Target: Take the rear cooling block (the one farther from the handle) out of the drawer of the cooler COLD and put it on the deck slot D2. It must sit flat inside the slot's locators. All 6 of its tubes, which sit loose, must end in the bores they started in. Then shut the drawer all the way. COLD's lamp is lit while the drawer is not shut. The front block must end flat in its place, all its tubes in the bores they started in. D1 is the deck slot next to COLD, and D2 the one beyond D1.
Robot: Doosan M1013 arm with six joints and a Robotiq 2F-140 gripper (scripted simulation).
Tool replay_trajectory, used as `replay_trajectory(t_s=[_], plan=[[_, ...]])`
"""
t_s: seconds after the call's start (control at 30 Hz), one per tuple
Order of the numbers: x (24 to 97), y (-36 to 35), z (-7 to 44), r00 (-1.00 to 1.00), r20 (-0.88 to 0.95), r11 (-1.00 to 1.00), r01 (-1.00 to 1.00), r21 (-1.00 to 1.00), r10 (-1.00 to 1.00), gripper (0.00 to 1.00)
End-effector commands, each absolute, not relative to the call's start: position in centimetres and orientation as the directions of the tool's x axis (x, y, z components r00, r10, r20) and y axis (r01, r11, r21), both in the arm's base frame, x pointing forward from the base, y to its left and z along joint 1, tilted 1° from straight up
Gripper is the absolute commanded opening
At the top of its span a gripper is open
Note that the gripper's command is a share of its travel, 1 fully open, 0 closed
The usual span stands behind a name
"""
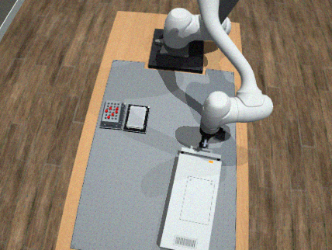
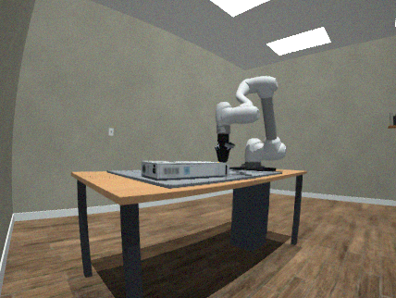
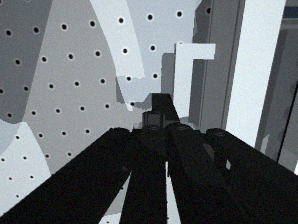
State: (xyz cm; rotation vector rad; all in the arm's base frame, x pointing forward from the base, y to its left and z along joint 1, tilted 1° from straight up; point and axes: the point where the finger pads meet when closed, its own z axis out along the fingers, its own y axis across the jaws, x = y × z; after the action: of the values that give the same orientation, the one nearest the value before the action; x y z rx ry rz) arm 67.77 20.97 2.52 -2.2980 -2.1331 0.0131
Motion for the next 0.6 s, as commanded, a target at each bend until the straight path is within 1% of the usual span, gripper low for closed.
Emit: replay_trajectory(t_s=[0.0,0.57], plan=[[67.95,20.99,2.63,0.075,-0.001,-0.075,0.997,-0.009,0.997,0.10],[68.45,20.95,2.63,0.075,-0.001,-0.075,0.997,-0.009,0.997,0.10]])
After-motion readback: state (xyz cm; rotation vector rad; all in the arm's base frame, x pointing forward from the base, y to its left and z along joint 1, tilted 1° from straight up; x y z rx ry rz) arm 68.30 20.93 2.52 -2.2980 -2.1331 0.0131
